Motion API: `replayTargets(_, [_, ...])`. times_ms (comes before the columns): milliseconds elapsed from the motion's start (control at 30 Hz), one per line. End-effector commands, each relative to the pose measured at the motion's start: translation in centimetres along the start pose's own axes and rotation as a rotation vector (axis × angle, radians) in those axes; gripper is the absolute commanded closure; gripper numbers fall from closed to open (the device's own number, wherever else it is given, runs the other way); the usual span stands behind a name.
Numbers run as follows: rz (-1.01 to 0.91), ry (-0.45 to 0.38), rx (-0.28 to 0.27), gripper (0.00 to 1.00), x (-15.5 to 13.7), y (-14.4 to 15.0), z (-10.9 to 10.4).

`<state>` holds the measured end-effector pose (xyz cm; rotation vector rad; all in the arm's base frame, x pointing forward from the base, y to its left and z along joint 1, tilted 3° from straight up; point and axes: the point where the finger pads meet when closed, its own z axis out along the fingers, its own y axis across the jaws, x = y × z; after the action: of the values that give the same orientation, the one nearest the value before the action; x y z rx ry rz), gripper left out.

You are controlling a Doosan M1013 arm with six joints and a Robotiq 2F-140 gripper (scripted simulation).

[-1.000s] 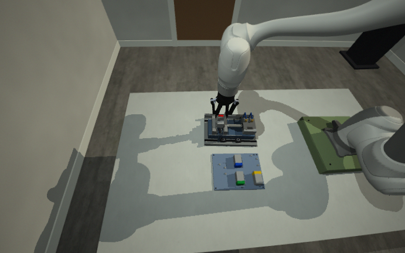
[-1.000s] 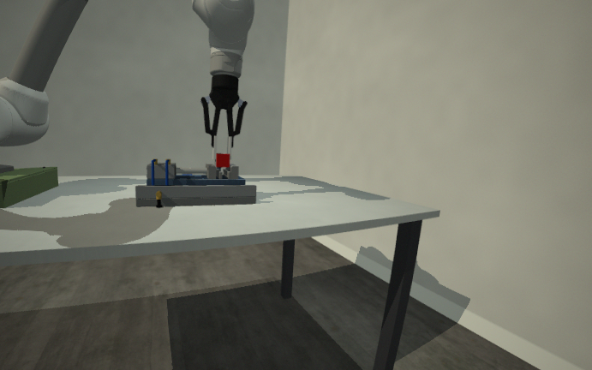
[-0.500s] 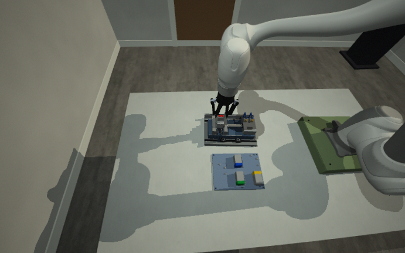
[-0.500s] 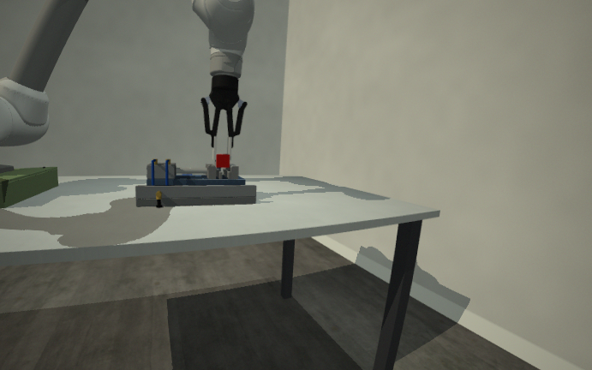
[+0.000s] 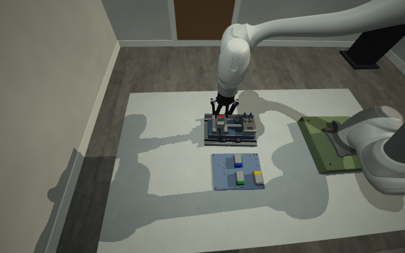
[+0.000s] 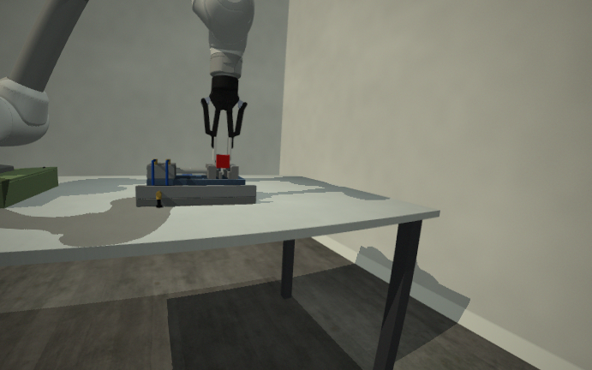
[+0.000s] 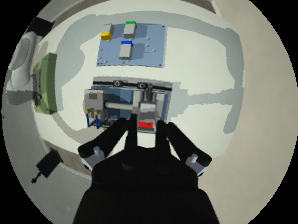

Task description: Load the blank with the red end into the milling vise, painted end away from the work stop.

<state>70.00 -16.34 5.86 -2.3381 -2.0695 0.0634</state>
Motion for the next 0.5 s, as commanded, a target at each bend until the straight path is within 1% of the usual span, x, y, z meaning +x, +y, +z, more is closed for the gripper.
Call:
replayTargets(0, [0.0, 0.0, 0.0, 1.0, 0.0, 0.0, 0.01])
replayTargets(467, [0.0, 0.0, 0.0, 1.0, 0.0, 0.0, 0.13])
